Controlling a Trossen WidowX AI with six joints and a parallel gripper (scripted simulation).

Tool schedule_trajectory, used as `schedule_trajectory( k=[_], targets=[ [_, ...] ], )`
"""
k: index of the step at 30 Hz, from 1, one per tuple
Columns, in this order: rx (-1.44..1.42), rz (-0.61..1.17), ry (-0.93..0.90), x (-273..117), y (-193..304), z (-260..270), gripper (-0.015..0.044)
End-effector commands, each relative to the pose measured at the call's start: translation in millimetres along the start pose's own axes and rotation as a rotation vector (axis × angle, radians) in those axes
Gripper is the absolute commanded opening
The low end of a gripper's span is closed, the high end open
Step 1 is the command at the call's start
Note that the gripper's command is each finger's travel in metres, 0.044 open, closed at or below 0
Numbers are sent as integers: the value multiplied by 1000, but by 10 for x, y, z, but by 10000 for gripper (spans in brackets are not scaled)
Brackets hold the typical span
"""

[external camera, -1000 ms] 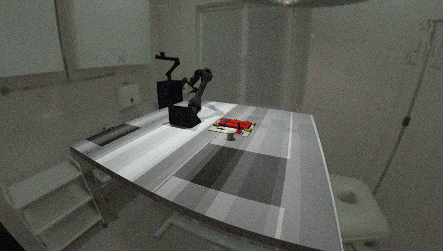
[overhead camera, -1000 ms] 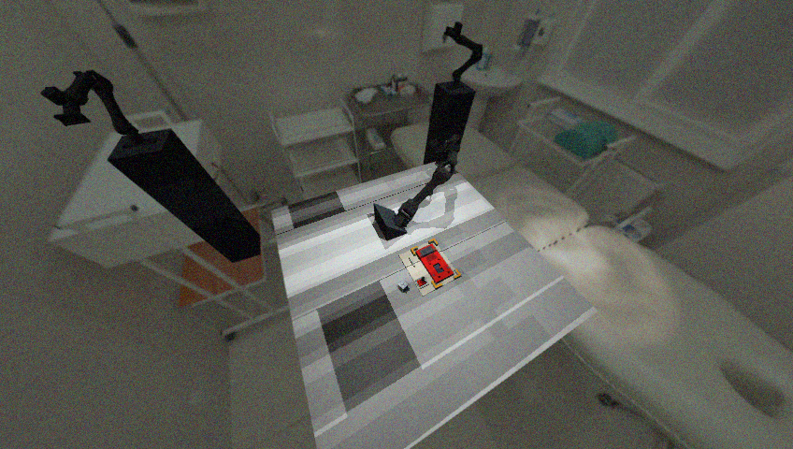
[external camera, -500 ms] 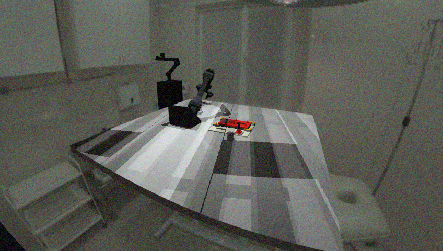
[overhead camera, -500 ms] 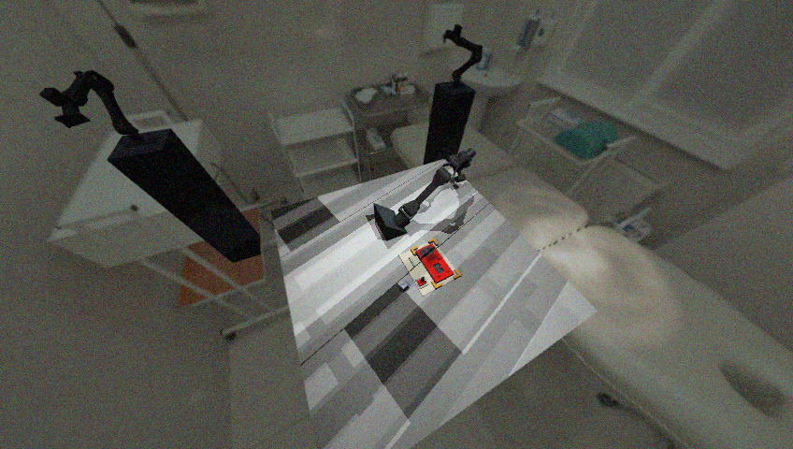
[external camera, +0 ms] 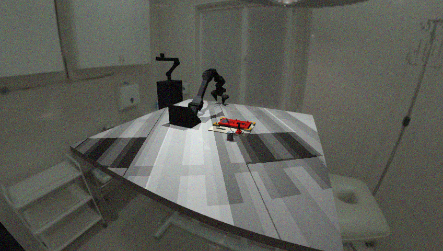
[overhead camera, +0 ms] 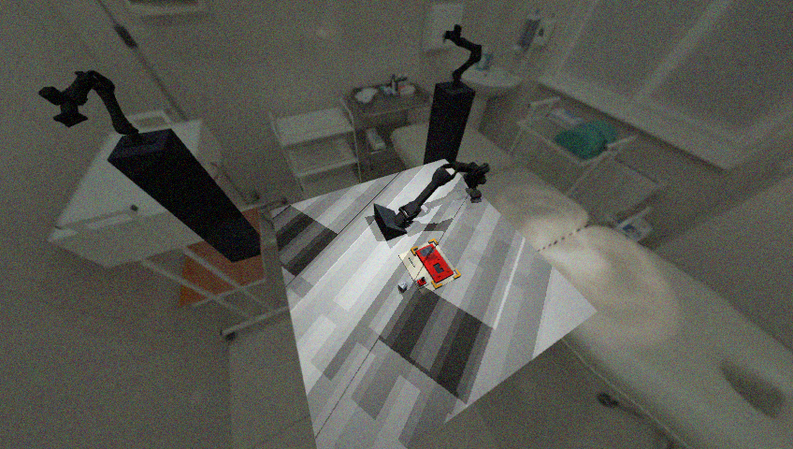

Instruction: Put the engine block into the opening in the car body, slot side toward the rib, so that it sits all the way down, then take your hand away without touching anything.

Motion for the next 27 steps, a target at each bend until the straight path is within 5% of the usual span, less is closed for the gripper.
schedule_trajectory(
  k=[1, 27],
  targets=[
    [-9, -30, 82, -7, -111, -317, 440],
    [-167, 28, 608, -479, -440, -2603, 440]
  ],
)
Point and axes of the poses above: the point midway between the two fingers, 35 mm back from their tips, its own x axis out along the fingers, its own z axis across the jaws, y = z × x, the point moved 7 cm from there along -x, back along the fingers, and after that the axes turned 5 degrees about x, right-handed, at the moved point
